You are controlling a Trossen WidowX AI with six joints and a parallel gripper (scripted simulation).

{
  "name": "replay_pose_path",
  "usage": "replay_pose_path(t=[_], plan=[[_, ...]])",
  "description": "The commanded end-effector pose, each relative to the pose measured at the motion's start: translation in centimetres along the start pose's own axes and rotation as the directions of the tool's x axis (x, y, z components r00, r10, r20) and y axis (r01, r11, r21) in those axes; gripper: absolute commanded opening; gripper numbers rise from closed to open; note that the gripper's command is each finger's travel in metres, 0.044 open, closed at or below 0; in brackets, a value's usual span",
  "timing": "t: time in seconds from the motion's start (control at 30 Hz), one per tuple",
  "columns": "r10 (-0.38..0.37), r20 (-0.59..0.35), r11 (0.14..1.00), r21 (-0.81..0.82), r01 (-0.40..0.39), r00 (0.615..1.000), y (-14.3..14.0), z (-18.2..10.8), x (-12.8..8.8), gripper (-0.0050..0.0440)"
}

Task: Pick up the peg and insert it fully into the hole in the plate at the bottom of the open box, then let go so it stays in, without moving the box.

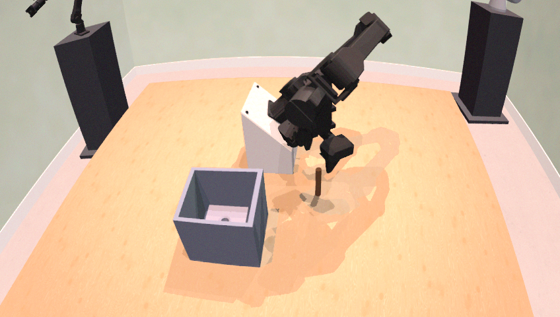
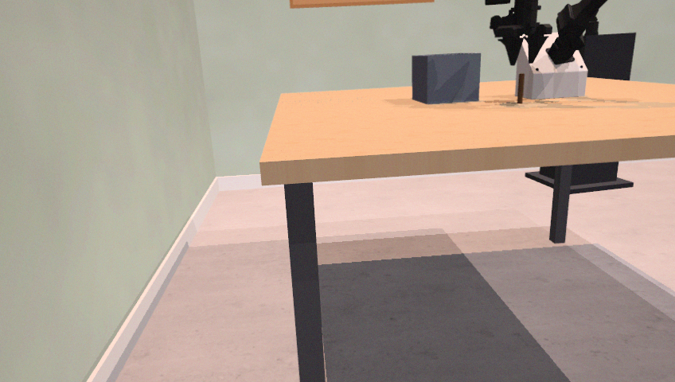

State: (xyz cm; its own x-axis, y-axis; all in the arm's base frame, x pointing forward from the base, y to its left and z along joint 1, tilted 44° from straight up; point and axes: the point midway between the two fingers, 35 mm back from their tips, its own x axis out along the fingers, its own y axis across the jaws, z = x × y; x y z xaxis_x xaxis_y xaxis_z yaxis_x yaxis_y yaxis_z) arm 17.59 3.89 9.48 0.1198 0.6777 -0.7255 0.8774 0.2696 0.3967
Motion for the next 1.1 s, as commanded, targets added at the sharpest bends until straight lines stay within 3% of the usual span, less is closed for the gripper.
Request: replay_pose_path(t=[0.0,1.07], plan=[[0.006,-0.002,1.000,0.001,-0.006,1.000,0.0,-0.1,0.6,0.0440],[0.003,0.001,1.000,0.001,-0.003,1.000,0.1,0.0,5.2,0.0440]])
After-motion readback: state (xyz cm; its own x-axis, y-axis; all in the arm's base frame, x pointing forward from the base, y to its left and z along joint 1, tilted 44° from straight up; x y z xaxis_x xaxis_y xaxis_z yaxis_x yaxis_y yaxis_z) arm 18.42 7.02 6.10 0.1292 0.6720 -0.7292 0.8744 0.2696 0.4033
